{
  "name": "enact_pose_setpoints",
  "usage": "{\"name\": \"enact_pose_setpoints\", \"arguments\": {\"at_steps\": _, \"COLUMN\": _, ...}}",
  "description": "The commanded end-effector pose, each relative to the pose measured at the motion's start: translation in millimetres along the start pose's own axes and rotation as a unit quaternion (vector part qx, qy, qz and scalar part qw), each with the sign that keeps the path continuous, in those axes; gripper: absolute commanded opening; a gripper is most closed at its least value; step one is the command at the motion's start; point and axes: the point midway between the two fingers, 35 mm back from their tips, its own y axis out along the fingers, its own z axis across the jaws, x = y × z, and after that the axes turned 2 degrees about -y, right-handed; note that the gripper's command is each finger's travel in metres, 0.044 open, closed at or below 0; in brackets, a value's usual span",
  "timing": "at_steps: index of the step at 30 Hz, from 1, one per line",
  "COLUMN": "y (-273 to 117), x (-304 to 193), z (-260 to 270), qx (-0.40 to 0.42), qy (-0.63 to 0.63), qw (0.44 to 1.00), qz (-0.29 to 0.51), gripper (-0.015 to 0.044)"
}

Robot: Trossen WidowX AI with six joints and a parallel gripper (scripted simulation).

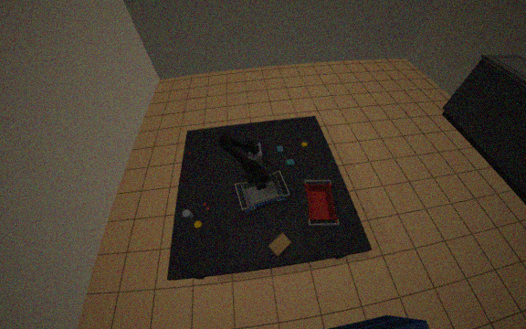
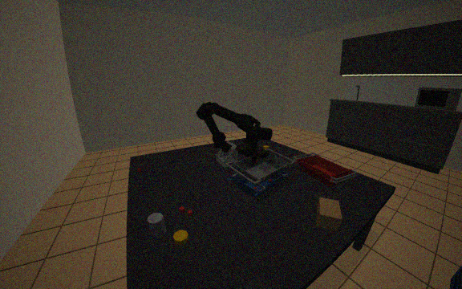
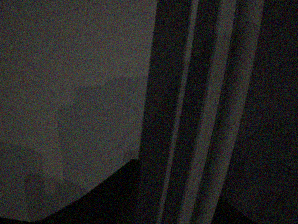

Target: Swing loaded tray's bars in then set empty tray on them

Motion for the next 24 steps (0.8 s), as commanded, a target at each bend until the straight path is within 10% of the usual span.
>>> {"name": "enact_pose_setpoints", "arguments": {"at_steps": 1, "y": 7, "x": 1, "z": -6, "qx": -0.015, "qy": -0.005, "qw": 1.0, "qz": 0.0, "gripper": 0.0}}
{"name": "enact_pose_setpoints", "arguments": {"at_steps": 24, "y": 15, "x": 1, "z": -9, "qx": -0.015, "qy": -0.005, "qw": 1.0, "qz": 0.0, "gripper": 0.0}}
